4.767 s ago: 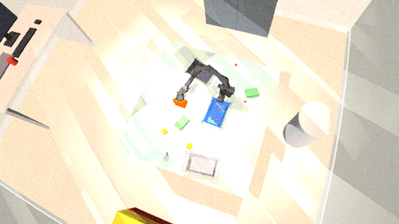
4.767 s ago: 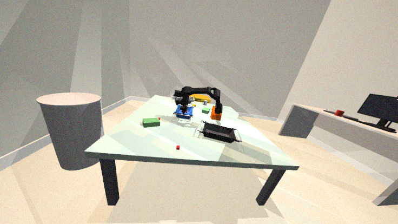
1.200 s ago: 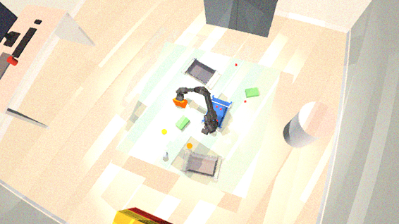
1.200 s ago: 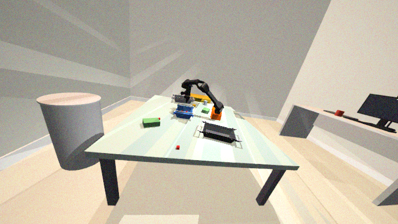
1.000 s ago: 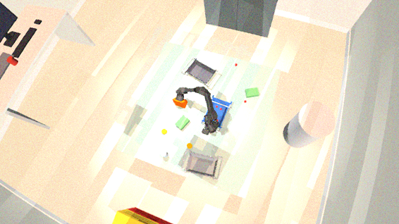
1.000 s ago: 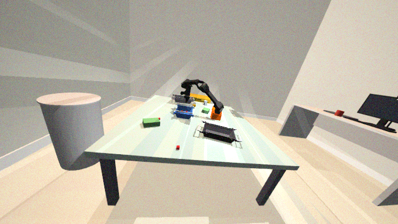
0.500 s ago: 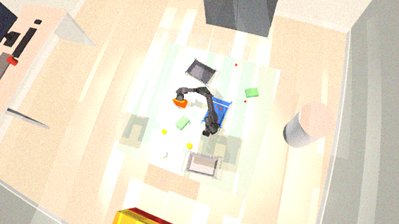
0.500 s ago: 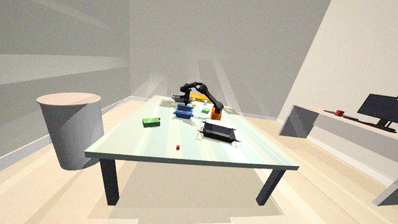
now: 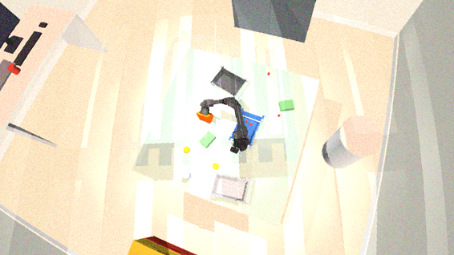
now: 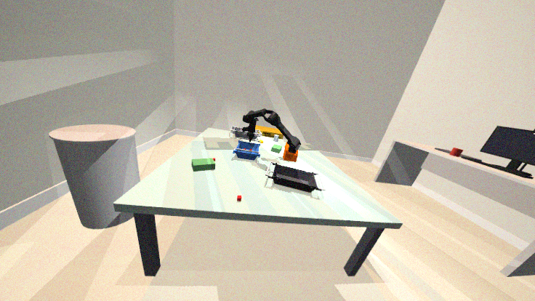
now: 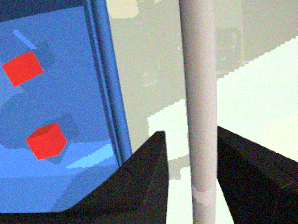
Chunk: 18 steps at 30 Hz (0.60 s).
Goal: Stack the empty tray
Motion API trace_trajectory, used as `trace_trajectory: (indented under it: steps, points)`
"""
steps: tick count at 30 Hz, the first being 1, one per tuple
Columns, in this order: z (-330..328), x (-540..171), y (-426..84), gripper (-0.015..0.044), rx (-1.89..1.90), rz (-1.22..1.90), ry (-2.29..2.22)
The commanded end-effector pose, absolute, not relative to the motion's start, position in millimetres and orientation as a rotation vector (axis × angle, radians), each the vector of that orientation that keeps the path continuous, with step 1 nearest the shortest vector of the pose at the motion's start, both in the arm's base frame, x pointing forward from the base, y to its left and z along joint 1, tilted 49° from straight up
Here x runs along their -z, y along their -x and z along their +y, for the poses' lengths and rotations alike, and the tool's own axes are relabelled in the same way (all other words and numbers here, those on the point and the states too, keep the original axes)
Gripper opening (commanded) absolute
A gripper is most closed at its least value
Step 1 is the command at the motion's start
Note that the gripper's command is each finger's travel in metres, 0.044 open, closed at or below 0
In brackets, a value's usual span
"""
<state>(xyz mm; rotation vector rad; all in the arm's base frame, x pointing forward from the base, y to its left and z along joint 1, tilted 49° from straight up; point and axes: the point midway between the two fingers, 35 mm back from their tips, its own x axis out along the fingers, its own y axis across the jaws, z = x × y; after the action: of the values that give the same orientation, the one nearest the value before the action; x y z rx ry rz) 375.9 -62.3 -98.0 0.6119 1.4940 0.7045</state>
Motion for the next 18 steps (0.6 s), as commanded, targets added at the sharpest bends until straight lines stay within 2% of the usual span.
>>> trace_trajectory:
  steps: [1,18]
  points:
    - [-57,81,-378,0.009,-0.718,1.485,-0.61]
    - [-10,57,-374,0.009,-0.72,1.486,-0.613]
